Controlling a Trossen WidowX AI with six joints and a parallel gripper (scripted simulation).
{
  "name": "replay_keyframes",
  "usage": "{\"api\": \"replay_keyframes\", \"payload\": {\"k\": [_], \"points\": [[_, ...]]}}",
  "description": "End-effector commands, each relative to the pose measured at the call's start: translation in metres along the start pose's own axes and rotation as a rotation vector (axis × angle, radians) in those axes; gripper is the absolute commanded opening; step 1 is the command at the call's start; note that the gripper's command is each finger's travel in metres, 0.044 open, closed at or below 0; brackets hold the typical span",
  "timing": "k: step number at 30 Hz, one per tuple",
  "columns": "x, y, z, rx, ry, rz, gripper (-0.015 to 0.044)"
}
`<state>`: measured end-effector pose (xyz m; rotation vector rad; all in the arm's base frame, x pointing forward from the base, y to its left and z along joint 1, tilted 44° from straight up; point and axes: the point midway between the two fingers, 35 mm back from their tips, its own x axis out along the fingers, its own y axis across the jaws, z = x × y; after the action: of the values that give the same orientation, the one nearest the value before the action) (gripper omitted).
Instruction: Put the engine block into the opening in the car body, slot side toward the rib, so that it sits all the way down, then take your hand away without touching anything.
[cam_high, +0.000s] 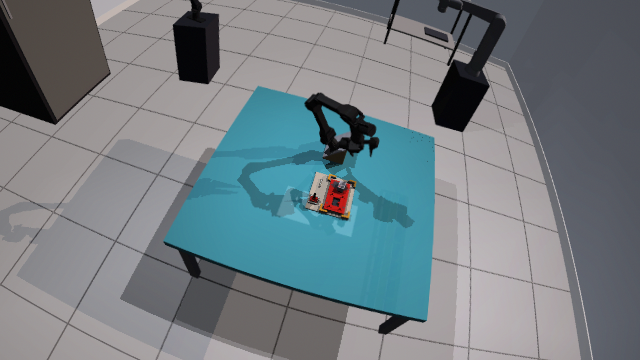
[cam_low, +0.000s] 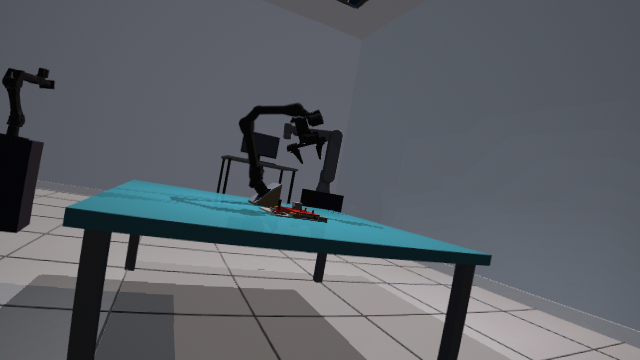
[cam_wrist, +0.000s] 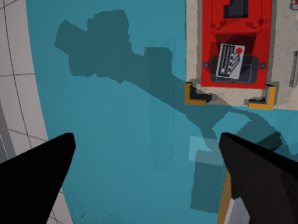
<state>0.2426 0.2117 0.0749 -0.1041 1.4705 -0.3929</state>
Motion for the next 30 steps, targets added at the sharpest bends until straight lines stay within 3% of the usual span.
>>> {"api": "replay_keyframes", "payload": {"k": [1,11,30], "points": [[0.034,-0.025,0.018,0.025,0.009,-0.139,0.044],[0.103,-0.089,0.043,0.048,0.058,-0.437,0.044],[0.151,-0.109,0.038,0.049,0.058,-0.443,0.044]]}}
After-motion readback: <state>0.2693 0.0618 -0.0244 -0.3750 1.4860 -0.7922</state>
